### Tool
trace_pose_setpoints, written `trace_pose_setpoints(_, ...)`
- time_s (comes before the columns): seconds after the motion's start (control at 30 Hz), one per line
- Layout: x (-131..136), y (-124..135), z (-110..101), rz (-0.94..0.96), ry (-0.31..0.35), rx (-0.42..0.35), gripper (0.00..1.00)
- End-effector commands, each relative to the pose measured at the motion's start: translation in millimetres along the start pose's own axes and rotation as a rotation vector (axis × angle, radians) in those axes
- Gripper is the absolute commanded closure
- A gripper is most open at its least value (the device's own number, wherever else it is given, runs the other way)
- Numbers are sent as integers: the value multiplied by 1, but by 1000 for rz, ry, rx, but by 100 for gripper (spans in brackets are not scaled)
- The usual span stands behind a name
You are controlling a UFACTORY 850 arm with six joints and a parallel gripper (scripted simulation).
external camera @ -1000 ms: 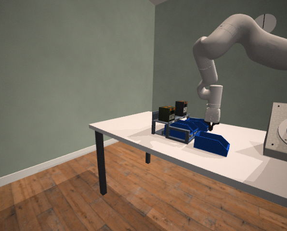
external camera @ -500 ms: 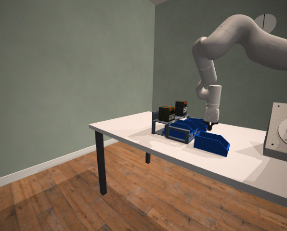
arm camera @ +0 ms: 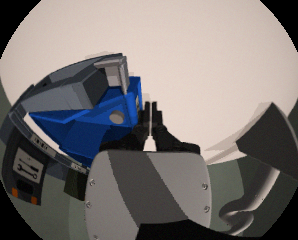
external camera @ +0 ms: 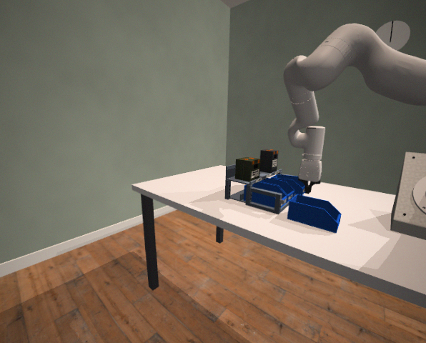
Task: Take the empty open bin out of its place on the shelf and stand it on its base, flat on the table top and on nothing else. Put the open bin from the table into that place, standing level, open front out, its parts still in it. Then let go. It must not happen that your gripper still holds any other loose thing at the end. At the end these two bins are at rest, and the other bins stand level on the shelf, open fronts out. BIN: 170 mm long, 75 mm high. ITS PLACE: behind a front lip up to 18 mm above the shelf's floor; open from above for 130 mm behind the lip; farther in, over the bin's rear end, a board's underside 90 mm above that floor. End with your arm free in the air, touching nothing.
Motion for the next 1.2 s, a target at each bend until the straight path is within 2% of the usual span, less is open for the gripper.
trace_pose_setpoints(0.0, -8, 1, -1, -1, -1, 0, 100)
trace_pose_setpoints(0.7, -33, 5, -1, -1, -1, 0, 100)
trace_pose_setpoints(1.17, -39, 6, -1, -1, -1, 0, 100)
Point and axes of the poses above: the point where the finger pads meet when closed, its own z axis out along the fingers, its own x axis across the jaws, y = z × x, the point moved 7 cm from there along -z, back along the fingers, and after that the axes turned 9 degrees about z, right-handed, at the moved point
